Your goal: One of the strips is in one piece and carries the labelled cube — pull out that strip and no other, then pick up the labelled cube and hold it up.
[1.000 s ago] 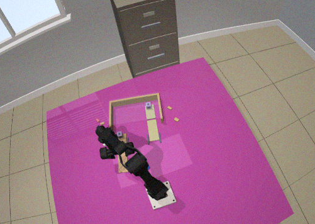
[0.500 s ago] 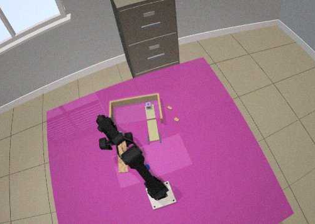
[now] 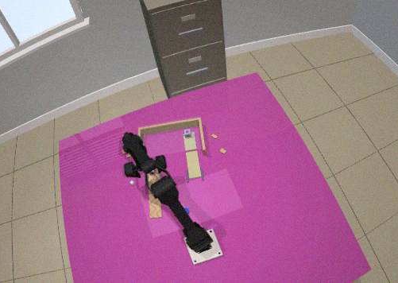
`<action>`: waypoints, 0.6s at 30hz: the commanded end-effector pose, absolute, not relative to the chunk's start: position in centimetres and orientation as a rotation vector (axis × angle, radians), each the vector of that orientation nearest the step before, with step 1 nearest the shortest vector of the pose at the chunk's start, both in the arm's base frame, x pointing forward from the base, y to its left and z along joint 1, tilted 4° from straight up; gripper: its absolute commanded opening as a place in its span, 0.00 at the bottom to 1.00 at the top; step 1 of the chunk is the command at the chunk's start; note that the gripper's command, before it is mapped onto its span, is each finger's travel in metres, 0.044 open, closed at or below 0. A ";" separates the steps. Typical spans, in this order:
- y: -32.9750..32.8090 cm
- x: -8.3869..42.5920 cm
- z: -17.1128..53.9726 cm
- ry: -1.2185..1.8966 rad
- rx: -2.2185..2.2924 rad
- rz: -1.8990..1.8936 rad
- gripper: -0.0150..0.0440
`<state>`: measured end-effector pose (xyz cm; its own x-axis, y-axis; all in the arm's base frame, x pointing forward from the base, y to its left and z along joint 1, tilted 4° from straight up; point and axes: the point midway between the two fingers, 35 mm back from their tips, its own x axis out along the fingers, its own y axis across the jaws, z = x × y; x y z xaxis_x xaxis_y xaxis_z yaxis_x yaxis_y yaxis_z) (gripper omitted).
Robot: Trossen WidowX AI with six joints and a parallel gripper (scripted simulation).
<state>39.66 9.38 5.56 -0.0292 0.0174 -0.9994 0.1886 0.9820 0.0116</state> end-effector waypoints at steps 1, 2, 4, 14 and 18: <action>9.0 41.1 5.9 1.589 0.155 -0.136 1.00; 8.9 41.5 5.9 1.589 0.155 -0.137 1.00; 8.6 42.2 6.1 1.588 0.155 -0.137 1.00; 8.1 43.7 5.9 1.587 0.155 -0.137 0.78; 8.2 43.7 5.2 1.586 0.155 -0.137 0.68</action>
